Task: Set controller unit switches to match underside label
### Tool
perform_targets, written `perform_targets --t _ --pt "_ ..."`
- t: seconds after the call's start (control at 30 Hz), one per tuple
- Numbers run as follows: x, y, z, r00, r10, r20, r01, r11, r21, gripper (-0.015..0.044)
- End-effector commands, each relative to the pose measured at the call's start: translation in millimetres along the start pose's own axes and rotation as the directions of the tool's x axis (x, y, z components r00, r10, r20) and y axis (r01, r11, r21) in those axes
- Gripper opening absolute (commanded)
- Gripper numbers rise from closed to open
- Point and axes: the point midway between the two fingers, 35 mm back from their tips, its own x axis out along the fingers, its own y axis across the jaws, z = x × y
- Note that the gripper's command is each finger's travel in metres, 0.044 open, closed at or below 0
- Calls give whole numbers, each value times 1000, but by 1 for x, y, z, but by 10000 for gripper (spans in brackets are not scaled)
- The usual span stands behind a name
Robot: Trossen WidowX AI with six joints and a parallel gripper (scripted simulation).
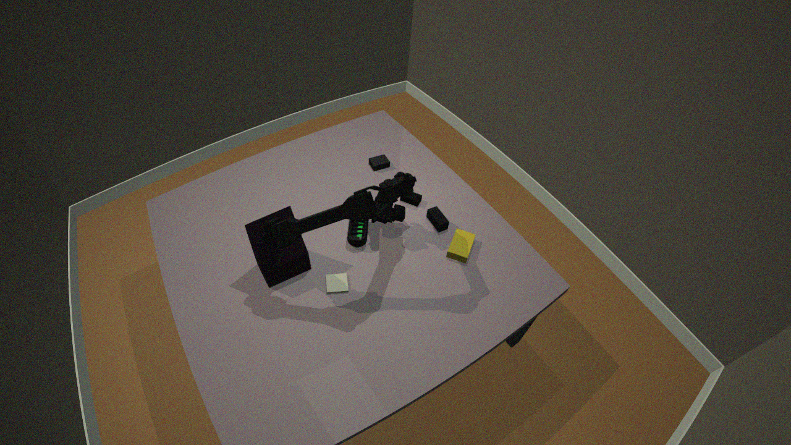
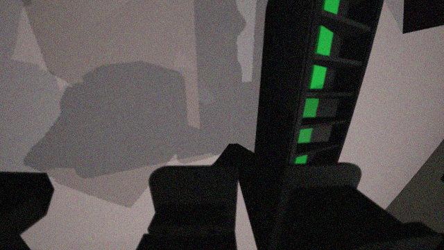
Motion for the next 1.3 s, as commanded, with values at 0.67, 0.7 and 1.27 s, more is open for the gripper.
perform_targets --t 0.67,0.7,1.27 --pt "3 -9 0 1000 2 3 -2 1000 -7 0" --pt "3 -9 0 1000 2 3 -2 1000 -7 0" --pt "7 -21 0 1000 2 3 -2 1000 -7 0"
